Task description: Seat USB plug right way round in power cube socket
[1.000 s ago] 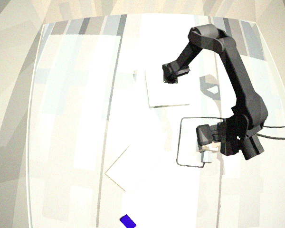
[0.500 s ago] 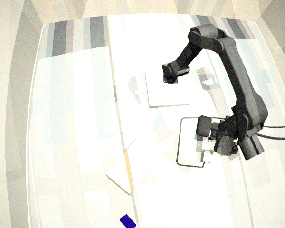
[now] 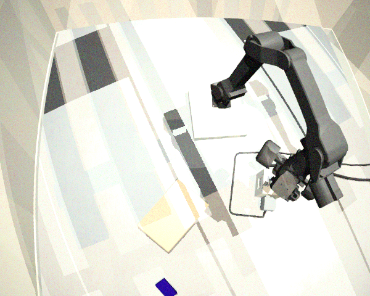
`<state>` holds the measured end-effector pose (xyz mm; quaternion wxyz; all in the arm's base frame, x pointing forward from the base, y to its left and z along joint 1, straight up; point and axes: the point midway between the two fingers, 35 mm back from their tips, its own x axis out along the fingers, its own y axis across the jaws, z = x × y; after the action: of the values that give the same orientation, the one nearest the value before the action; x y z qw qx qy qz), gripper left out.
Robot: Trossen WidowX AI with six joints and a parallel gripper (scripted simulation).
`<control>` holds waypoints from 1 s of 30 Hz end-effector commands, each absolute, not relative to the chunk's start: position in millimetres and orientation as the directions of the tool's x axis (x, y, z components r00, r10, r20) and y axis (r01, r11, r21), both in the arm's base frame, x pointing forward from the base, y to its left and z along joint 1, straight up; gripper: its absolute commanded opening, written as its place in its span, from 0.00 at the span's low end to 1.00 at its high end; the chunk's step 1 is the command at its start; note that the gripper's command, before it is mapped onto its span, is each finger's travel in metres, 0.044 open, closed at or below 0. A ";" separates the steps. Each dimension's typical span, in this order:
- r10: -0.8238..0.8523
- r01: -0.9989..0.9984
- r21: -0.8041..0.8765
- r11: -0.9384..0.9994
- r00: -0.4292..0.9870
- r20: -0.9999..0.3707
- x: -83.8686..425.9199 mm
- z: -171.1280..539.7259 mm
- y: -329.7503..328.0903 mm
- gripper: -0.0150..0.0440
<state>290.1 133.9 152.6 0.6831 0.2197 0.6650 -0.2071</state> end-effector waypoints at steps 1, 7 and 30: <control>0.009 0.664 0.025 0.748 0.029 -1.000 289.8 152.1 133.8 0.25; 0.009 0.772 0.028 0.634 0.029 -1.000 289.8 152.1 133.8 0.25; 0.009 0.996 0.029 0.085 0.028 -1.000 289.8 152.0 133.8 0.25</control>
<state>290.1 133.9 152.6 0.5470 0.4644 0.5351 -0.4459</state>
